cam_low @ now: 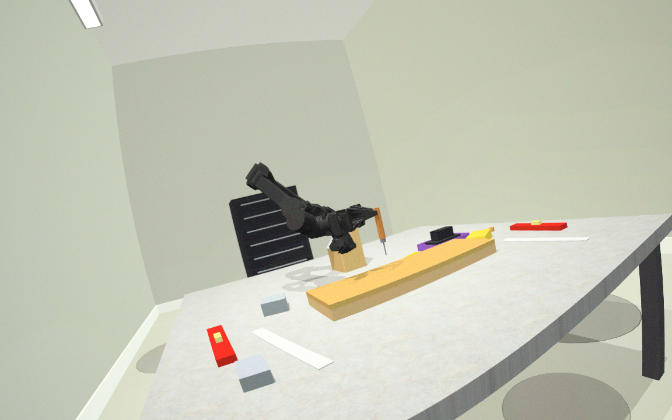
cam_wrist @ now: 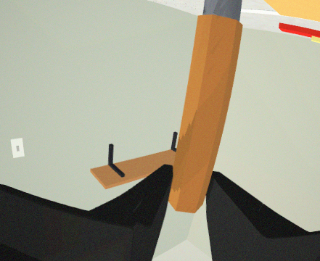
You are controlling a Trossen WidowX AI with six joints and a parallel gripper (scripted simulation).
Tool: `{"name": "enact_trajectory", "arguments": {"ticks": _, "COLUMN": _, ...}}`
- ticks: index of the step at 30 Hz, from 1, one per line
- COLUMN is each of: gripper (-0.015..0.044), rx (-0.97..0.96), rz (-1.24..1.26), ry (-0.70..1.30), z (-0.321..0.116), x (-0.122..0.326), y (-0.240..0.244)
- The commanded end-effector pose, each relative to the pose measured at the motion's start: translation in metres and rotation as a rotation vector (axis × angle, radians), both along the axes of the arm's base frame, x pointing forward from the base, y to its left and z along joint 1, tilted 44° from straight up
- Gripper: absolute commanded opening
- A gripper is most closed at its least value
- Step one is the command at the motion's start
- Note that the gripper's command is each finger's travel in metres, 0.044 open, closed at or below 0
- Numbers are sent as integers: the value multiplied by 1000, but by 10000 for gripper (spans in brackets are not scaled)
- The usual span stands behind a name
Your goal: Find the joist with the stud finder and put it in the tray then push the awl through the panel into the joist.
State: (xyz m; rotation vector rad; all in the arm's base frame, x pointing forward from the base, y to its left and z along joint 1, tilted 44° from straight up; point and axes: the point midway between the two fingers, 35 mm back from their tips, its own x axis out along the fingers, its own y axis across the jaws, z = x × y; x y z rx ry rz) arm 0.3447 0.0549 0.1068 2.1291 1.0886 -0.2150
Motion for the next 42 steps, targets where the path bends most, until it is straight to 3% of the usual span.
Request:
{"name": "enact_trajectory", "arguments": {"ticks": 1, "gripper": 0, "rx": 4, "rz": 10, "ry": -4, "z": -1, "x": 0, "y": 0}}
{"name": "enact_trajectory", "arguments": {"ticks": 42, "gripper": 0, "rx": 2, "rz": 10, "ry": -3, "z": -29, "x": 5, "y": -27}}
